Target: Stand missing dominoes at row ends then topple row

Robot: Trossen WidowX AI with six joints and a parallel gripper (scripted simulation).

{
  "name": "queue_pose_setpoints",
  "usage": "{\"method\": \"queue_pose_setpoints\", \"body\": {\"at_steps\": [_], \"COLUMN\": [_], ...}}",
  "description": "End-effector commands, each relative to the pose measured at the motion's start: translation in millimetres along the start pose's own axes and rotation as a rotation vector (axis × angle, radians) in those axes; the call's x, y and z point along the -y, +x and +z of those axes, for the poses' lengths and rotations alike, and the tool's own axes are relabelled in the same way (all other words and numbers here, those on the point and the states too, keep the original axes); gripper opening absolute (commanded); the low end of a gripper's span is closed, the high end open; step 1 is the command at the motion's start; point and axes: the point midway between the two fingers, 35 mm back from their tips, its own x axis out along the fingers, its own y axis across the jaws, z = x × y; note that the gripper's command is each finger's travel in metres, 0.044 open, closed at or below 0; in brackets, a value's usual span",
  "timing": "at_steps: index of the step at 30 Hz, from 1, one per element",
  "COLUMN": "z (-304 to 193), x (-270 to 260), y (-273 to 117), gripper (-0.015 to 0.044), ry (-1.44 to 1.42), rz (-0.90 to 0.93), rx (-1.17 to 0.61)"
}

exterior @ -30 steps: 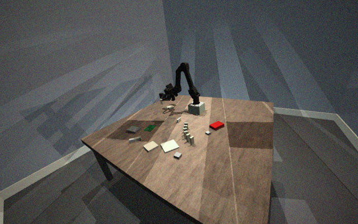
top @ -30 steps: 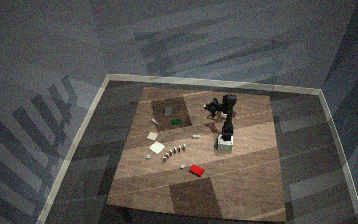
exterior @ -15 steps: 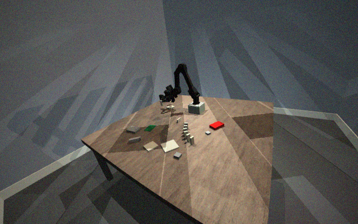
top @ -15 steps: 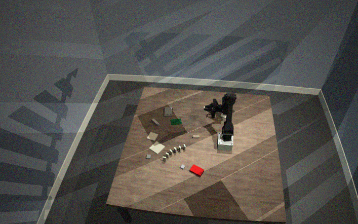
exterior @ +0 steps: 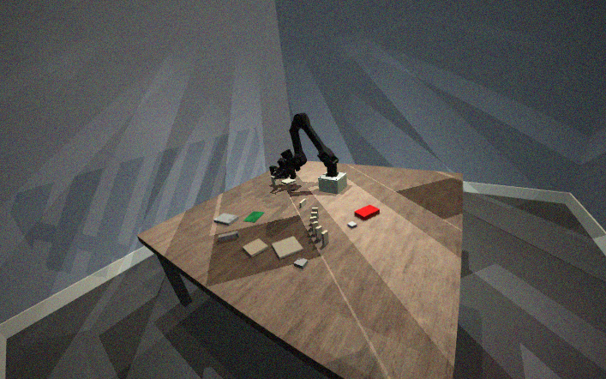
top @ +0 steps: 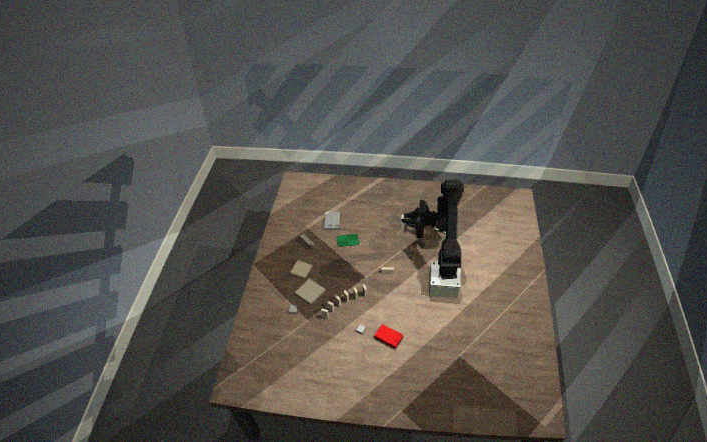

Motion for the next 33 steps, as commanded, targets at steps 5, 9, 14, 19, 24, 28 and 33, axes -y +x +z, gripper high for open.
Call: {"method": "queue_pose_setpoints", "body": {"at_steps": [5, 9, 14, 19, 24, 28, 33], "z": [-23, -33, -46, -58, -59, -59, -59], "x": [-1, -3, -6, -9, -10, -10, -10], "y": [4, 5, 7, 8, 8, 8, 8], "gripper": [0.0107, 0.0107, 0.0107, 0.0107, 0.0107, 0.0107, 0.016], "ry": [0.006, 0.006, 0.006, 0.007, 0.007, 0.007, 0.007], "rz": [-0.002, -0.002, -0.003, -0.003, -0.003, -0.003, -0.003], "rx": [-0.002, -0.002, -0.002, -0.002, -0.002, -0.002, -0.002]}}
